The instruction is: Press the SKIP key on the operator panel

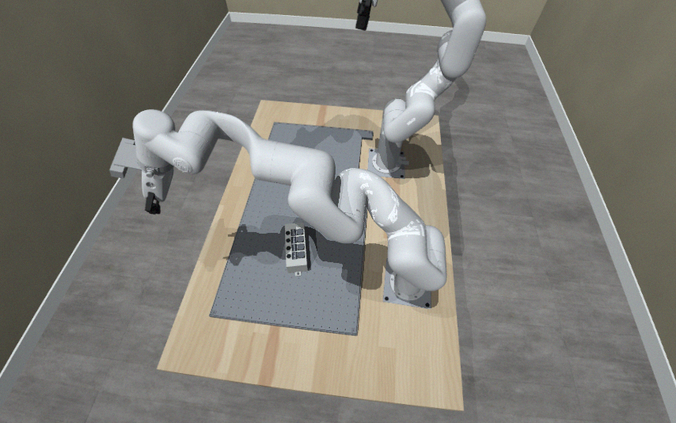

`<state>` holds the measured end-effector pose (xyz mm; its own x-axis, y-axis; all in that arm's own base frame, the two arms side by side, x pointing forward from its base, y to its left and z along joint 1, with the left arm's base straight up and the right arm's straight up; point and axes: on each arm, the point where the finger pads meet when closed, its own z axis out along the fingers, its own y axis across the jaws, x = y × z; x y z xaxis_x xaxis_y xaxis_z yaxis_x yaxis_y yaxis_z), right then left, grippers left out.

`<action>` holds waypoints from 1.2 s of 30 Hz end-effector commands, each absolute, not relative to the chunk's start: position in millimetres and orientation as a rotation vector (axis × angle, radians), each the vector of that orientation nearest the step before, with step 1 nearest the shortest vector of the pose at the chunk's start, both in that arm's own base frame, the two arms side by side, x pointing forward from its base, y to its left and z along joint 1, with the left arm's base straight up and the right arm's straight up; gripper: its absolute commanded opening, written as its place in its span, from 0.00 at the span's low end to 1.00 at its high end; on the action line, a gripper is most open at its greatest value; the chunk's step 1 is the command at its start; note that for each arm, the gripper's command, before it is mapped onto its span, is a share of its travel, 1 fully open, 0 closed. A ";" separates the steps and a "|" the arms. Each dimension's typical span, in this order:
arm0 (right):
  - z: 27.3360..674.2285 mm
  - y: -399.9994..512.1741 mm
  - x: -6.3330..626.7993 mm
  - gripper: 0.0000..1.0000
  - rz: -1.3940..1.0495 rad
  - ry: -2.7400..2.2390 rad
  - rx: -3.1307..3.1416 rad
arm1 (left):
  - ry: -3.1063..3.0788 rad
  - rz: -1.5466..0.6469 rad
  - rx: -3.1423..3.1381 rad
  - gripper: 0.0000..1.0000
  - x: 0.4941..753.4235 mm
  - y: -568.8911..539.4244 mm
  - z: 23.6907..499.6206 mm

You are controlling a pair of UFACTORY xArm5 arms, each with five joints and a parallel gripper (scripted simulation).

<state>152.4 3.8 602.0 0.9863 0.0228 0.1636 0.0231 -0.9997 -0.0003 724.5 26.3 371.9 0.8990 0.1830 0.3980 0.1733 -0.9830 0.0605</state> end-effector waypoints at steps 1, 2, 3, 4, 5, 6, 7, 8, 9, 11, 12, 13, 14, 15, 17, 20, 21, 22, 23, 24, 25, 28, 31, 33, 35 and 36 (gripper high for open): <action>602.4 0.8 152.6 1.00 -0.261 -0.008 -3.130 | 0.285 0.647 3.037 1.00 724.6 26.3 374.3; 602.4 0.5 152.6 1.00 -0.261 -0.005 -3.130 | 0.285 0.647 3.037 1.00 724.6 26.3 374.3; 602.4 0.3 152.6 1.00 -0.261 -0.003 -3.131 | 0.285 0.647 3.037 1.00 724.6 26.3 374.3; 602.4 0.2 152.6 1.00 -0.261 -0.002 -3.131 | 0.285 0.647 3.037 1.00 724.6 26.3 374.3; 602.4 0.1 152.6 1.00 -0.261 -0.001 -3.131 | 0.285 0.647 3.037 1.00 724.6 26.3 374.3; 602.4 0.0 152.6 1.00 -0.261 0.000 -3.131 | 0.285 0.647 3.037 1.00 724.6 26.3 374.3; 602.4 0.0 152.6 1.00 -0.261 0.000 -3.131 | 0.285 0.647 3.037 1.00 724.6 26.3 374.3; 602.4 0.0 152.6 1.00 -0.261 0.000 -3.131 | 0.285 0.647 3.037 1.00 724.6 26.3 374.3; 602.4 0.0 152.6 1.00 -0.261 0.000 -3.131 | 0.285 0.647 3.037 1.00 724.6 26.3 374.3; 602.4 0.0 152.6 1.00 -0.261 0.000 -3.131 | 0.285 0.647 3.037 1.00 724.6 26.3 374.3; 602.4 0.0 152.6 1.00 -0.261 0.000 -3.131 | 0.285 0.647 3.037 1.00 724.6 26.3 374.3; 602.4 0.0 152.6 1.00 -0.261 0.000 -3.131 | 0.285 0.647 3.037 1.00 724.6 26.3 374.3; 602.4 0.0 152.6 1.00 -0.261 0.000 -3.131 | 0.285 0.647 3.037 1.00 724.6 26.3 374.3; 602.4 0.0 152.6 1.00 -0.261 0.000 -3.131 | 0.285 0.647 3.037 1.00 724.6 26.3 374.3; 602.4 0.0 152.6 1.00 -0.261 0.000 -3.131 | 0.285 0.647 3.037 1.00 724.6 26.3 374.3; 602.4 0.0 152.6 1.00 -0.261 0.000 -3.131 | 0.285 0.647 3.037 1.00 724.6 26.3 374.3; 602.4 0.0 152.6 1.00 -0.261 0.000 -3.131 | 0.297 0.597 3.040 0.00 721.3 23.5 371.7; 602.4 0.0 152.6 1.00 -0.261 0.000 -3.131 | 0.300 0.587 3.041 0.00 718.0 20.8 369.1; 602.4 0.0 152.6 1.00 -0.261 0.000 -3.131 | 0.300 0.587 3.041 0.00 714.7 18.1 366.5; 602.4 0.0 152.6 1.00 -0.261 0.000 -3.131 | 0.300 0.587 3.041 0.00 714.7 18.1 366.5; 602.4 0.0 152.6 1.00 -0.261 0.000 -3.131 | 0.300 0.587 3.041 0.00 714.7 18.1 366.5; 602.4 0.0 152.6 1.00 -0.261 0.000 -3.131 | 0.307 0.554 3.044 0.00 705.0 10.7 358.6; 602.4 0.0 152.6 1.00 -0.261 0.000 -3.131 | 0.307 0.554 3.044 0.00 698.7 6.4 353.3; 602.4 0.0 152.6 1.00 -0.261 0.000 -3.131 | 0.315 0.522 3.047 0.00 691.6 2.3 347.5; 602.4 0.0 152.6 1.00 -0.261 0.000 -3.131 | 0.315 0.522 3.047 0.00 687.8 0.1 344.5; 602.4 0.0 152.6 1.00 -0.261 0.000 -3.131 | 0.322 0.489 3.050 0.00 684.1 -1.7 341.7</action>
